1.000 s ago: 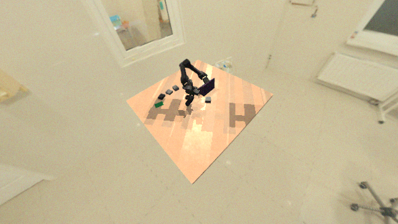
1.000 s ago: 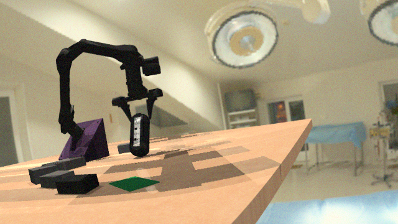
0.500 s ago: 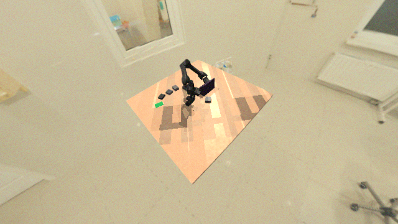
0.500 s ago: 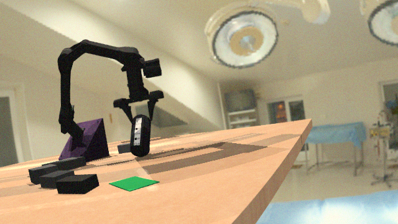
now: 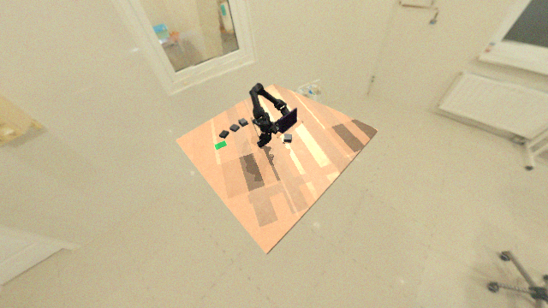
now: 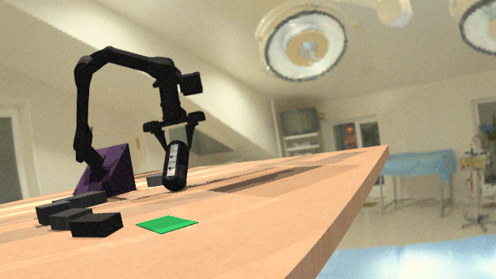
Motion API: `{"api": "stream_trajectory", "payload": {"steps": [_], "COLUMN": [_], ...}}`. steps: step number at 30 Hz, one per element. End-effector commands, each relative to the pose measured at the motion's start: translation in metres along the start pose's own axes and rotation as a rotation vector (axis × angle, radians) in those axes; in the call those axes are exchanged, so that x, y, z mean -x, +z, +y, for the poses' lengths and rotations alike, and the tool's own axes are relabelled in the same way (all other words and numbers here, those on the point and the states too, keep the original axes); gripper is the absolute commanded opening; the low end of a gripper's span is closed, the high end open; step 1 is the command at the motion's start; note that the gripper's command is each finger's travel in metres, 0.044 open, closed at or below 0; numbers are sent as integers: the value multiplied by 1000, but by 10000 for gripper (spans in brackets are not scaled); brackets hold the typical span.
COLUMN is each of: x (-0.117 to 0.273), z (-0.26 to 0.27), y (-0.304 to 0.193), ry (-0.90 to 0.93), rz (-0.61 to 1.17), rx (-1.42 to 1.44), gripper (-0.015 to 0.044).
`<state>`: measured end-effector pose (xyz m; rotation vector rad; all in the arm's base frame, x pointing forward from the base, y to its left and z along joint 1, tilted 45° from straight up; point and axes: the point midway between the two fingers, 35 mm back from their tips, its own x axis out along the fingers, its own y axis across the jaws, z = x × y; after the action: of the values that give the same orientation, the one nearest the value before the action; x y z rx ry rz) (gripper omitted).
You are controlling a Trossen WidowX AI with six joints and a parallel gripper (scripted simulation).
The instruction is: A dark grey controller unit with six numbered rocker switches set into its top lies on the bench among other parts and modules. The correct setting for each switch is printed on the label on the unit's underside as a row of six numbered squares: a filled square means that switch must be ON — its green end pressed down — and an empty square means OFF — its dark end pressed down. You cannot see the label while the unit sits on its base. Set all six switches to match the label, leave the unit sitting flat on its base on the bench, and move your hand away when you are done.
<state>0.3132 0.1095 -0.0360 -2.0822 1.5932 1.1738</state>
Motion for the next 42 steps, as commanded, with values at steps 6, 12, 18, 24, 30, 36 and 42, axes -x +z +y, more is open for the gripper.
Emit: {"api": "stream_trajectory", "payload": {"steps": [6,12,18,24,30,36,42], "x": [-12,-16,-19,-23,-27,-31,-35], "z": [3,3,3,3,3,3,3], "y": [5,8,11,14,17,20,23], "ry": [22,22,22,22,22,22,21], "rz": [6,6,6,6,6,6,6], "rx": [0,0,0,0,0,0,0], "gripper": [338,338,338,338,338,338,338]}}
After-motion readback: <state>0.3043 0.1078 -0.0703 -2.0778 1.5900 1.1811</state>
